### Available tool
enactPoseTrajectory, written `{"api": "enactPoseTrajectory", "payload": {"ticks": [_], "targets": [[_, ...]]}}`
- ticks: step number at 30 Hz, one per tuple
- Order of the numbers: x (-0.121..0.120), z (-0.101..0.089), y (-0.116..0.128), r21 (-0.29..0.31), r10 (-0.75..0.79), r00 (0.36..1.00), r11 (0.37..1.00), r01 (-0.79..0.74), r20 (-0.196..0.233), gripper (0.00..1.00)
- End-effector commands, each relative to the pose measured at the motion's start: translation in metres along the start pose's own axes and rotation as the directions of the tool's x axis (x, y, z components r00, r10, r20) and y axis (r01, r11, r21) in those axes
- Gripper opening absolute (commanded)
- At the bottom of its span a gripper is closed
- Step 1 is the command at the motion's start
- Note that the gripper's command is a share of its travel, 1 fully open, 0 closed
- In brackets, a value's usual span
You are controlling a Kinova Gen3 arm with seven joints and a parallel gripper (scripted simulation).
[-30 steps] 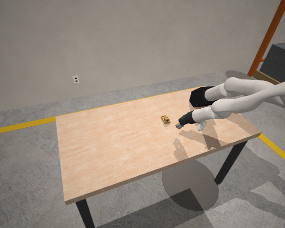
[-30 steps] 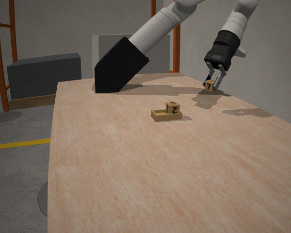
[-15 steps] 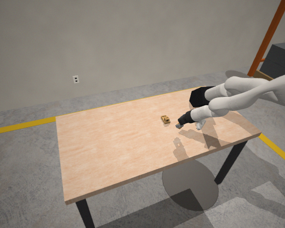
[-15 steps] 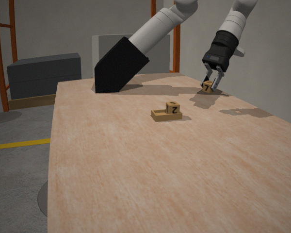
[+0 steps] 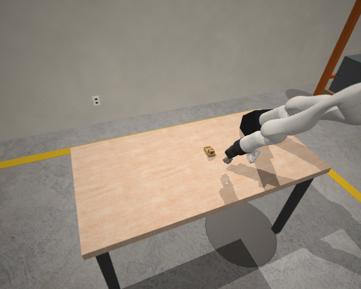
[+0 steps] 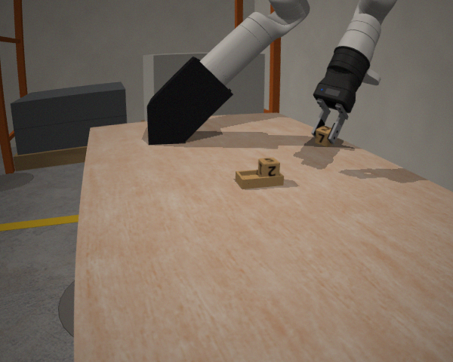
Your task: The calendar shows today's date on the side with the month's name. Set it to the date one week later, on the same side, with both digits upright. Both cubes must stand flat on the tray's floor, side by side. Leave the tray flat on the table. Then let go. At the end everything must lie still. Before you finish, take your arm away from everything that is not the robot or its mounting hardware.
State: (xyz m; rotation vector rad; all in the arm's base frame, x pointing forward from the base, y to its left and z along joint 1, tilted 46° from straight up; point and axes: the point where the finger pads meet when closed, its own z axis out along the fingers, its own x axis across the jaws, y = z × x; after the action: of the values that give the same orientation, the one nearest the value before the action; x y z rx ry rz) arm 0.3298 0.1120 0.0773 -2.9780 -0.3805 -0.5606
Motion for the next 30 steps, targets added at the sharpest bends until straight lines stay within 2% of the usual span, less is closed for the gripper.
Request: {"api": "enactPoseTrajectory", "payload": {"ticks": [1,15,30], "targets": [[0.0064,-0.0015,0.0096,0.002,0.038,0.999,0.999,-0.038,-0.015,0.57],[0.0111,-0.0064,0.0081,0.065,0.039,0.999,0.997,-0.037,-0.034,0.57],[0.0153,-0.0115,0.0073,0.101,0.039,0.998,0.994,-0.034,-0.053,0.57]]}}
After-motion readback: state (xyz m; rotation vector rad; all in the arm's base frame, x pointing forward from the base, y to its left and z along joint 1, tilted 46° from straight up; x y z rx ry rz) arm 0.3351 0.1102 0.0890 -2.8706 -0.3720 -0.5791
